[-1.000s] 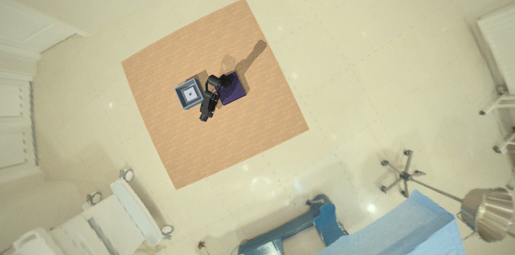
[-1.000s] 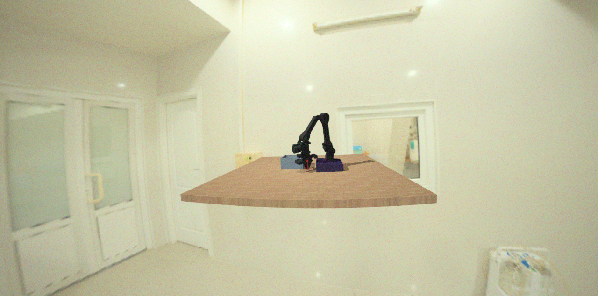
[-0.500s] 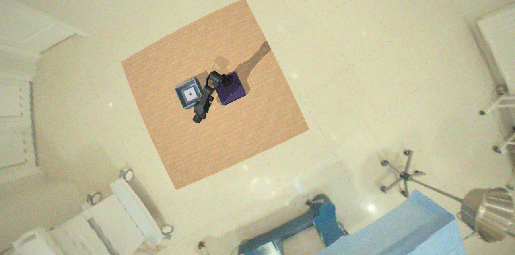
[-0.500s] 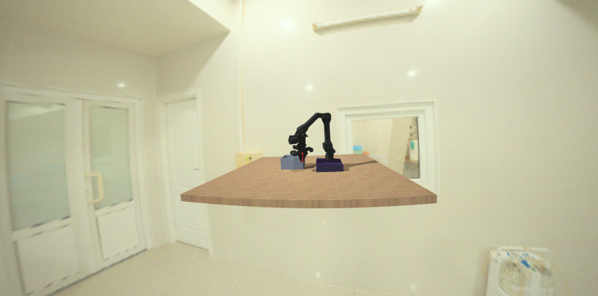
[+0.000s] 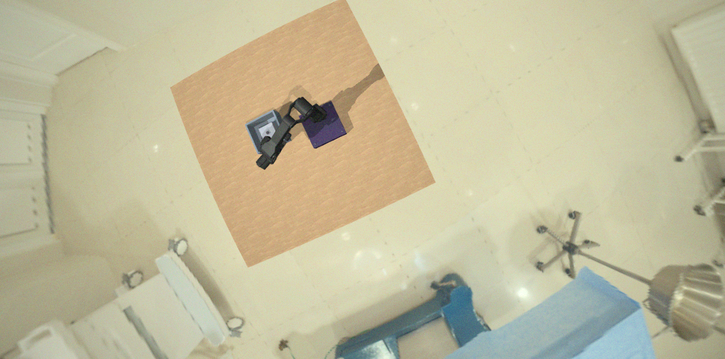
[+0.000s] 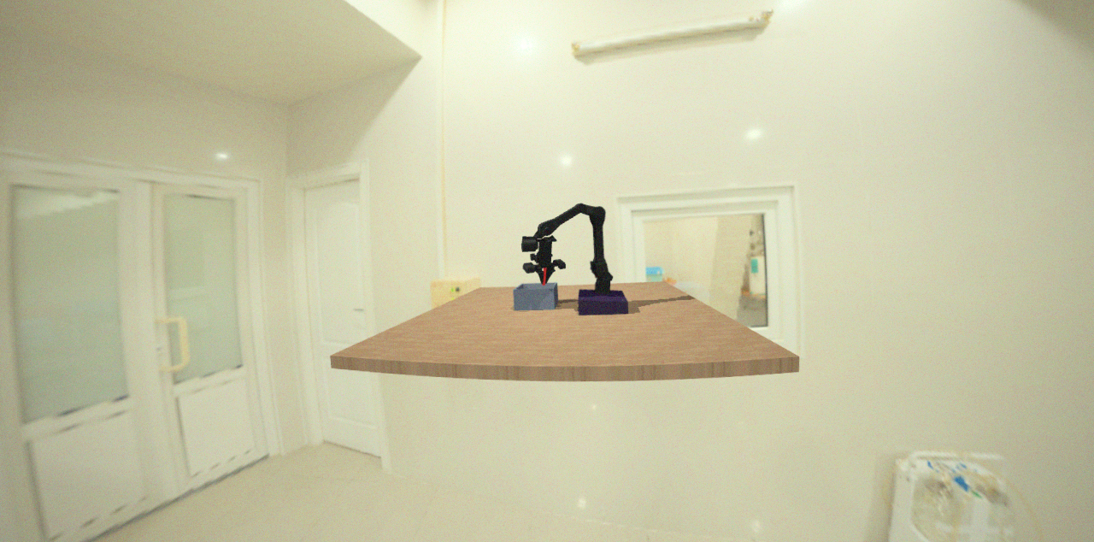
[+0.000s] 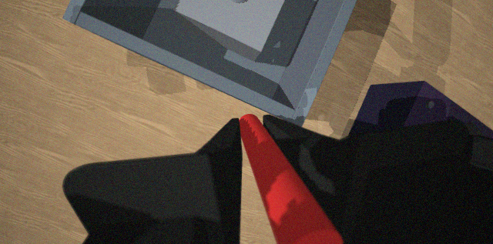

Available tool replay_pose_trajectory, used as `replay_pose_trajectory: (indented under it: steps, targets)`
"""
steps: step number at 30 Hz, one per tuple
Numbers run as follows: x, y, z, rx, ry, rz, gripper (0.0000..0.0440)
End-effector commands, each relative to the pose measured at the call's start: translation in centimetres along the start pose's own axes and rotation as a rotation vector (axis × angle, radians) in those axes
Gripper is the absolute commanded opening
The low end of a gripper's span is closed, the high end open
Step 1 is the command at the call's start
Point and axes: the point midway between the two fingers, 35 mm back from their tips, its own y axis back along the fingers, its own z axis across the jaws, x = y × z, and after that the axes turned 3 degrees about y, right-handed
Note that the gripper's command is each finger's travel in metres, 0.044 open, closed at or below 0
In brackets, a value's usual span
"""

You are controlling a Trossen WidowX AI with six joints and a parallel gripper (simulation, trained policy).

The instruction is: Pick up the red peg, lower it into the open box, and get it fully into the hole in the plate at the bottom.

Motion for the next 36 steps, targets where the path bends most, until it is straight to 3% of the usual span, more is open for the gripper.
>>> replay_pose_trajectory:
  steps: [1, 16, 29, 31, 36]
  targets:
    - [-2.0, -0.1, -0.1, 0.008, -0.031, -0.018, 0.0]
    - [-8.7, -3.2, -0.9, 0.023, -0.061, -0.02, 0.0]
    - [-10.6, -7.3, -1.3, 0.006, 0.031, 0.057, 0.0001]
    - [-10.5, -8.0, -1.3, 0.005, 0.05, 0.074, 0.0019]
    - [-10.3, -9.5, -1.3, 0.003, 0.073, 0.112, 0.0135]
